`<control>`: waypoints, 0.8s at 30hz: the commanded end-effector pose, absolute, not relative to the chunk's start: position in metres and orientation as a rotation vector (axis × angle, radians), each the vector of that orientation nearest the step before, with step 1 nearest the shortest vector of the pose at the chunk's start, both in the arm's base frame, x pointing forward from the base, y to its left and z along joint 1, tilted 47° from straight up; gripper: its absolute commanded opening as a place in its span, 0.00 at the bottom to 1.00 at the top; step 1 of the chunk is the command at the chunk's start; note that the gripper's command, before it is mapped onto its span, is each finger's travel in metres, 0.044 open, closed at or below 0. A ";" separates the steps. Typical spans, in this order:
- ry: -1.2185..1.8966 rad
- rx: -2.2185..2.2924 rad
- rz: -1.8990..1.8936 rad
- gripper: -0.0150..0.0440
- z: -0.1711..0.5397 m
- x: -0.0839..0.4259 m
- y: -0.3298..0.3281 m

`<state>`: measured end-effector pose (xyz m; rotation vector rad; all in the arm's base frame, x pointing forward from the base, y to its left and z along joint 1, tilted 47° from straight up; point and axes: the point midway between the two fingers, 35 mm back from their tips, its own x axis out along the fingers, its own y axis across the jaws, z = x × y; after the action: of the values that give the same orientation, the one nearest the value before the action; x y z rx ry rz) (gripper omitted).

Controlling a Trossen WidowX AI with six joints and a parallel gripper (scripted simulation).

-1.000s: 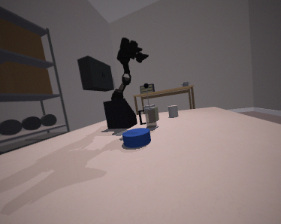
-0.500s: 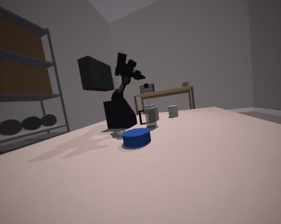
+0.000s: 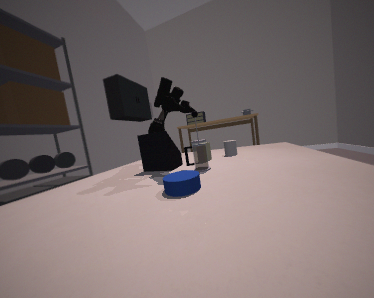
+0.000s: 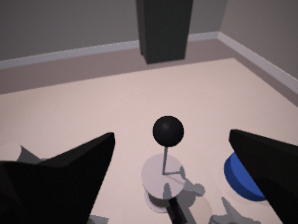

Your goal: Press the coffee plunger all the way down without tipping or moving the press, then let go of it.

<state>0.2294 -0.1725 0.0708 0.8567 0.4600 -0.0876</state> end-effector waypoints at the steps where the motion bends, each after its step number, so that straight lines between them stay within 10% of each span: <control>1: 0.469 0.864 -0.090 1.00 0.065 0.234 -0.170; 18: 0.463 0.866 -0.089 1.00 0.056 0.257 -0.166; 24: 0.463 0.866 -0.089 0.73 0.056 0.257 -0.166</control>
<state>0.2563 -0.1665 0.0566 0.8631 0.4594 -0.0858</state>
